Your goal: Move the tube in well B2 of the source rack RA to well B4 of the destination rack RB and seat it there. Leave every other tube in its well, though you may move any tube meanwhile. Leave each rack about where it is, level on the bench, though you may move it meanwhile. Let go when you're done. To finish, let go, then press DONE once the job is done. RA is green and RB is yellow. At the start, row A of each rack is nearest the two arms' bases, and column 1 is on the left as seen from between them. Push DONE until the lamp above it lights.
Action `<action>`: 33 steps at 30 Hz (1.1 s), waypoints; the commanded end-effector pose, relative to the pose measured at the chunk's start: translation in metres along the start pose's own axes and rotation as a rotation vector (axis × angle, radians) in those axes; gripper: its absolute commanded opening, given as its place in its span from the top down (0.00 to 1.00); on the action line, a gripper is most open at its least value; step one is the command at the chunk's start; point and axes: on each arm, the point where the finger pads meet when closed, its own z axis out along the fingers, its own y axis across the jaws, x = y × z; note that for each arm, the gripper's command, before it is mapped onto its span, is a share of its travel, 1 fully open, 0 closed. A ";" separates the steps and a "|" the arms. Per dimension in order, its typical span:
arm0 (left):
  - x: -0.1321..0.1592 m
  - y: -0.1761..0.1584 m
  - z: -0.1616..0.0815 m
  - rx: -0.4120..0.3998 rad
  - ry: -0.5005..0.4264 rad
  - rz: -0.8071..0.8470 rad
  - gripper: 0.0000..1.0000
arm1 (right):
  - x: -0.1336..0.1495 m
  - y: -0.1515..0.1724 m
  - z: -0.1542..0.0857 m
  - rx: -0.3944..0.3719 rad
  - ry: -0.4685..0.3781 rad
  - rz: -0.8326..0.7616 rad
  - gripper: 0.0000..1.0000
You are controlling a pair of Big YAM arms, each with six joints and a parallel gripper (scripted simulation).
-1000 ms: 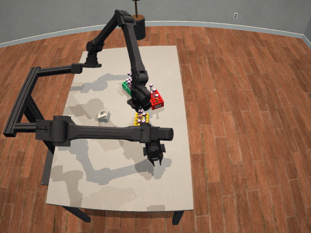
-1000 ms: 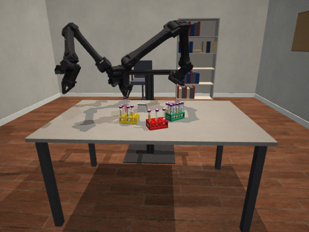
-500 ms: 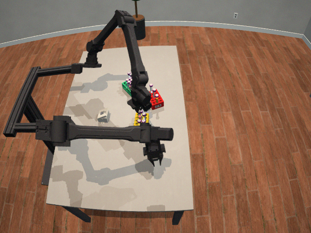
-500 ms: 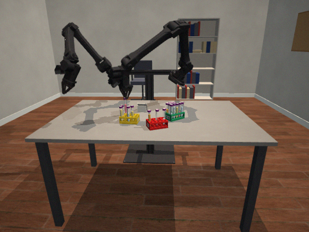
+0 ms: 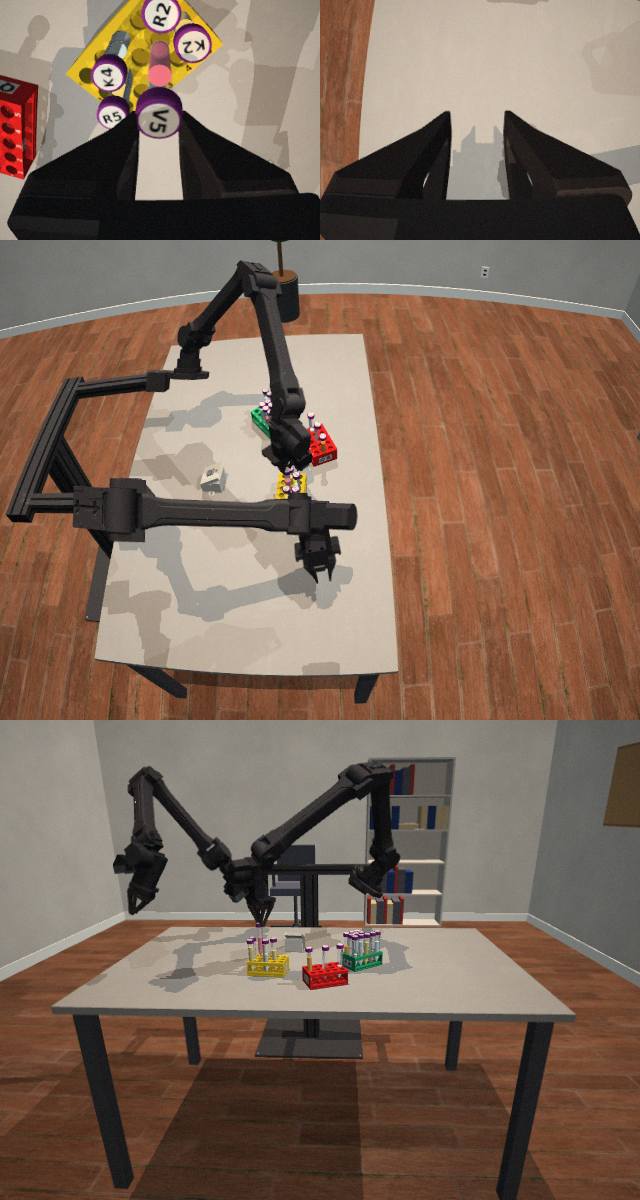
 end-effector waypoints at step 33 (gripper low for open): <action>0.004 0.001 0.031 0.005 0.020 0.006 1.00 | -0.009 0.009 -0.005 -0.015 -0.006 0.024 0.70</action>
